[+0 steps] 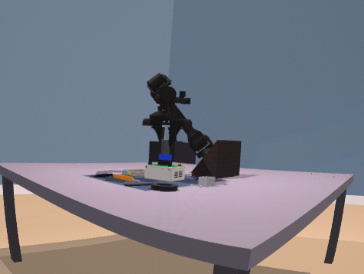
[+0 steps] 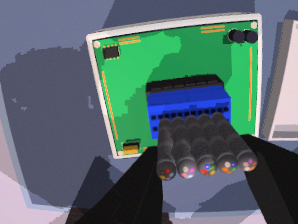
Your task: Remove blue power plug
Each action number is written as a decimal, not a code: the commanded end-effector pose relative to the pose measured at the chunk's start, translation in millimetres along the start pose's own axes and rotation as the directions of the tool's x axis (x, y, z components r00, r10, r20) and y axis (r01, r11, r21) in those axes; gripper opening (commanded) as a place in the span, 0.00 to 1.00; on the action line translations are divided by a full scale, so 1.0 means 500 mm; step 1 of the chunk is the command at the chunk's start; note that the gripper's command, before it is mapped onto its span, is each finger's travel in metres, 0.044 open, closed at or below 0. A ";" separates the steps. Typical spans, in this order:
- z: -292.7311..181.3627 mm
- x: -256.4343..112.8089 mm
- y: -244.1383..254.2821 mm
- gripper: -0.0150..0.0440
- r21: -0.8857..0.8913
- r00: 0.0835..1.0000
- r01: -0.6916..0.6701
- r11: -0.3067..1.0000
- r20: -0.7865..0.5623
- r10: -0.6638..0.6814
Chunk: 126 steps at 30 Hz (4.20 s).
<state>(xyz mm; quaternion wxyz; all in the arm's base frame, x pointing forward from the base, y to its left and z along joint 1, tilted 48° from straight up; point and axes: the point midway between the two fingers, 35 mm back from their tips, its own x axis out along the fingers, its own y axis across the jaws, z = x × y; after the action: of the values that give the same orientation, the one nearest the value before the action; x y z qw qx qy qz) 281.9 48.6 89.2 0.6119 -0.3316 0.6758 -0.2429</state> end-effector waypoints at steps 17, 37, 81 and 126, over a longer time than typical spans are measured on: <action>0.003 0.012 -0.003 0.68 0.004 1.000 -0.008 1.000 0.024 0.007; 0.004 0.043 -0.004 0.41 0.004 1.000 -0.007 1.000 0.024 0.007; 0.003 0.004 -0.010 0.25 0.003 0.999 -0.044 0.999 0.024 0.044; 0.002 -0.012 -0.003 0.25 0.003 1.000 -0.006 1.000 0.024 0.006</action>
<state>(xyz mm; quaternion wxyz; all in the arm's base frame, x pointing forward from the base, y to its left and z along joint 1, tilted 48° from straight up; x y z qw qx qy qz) 283.1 45.3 83.0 0.6008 -0.3535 0.6636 -0.2715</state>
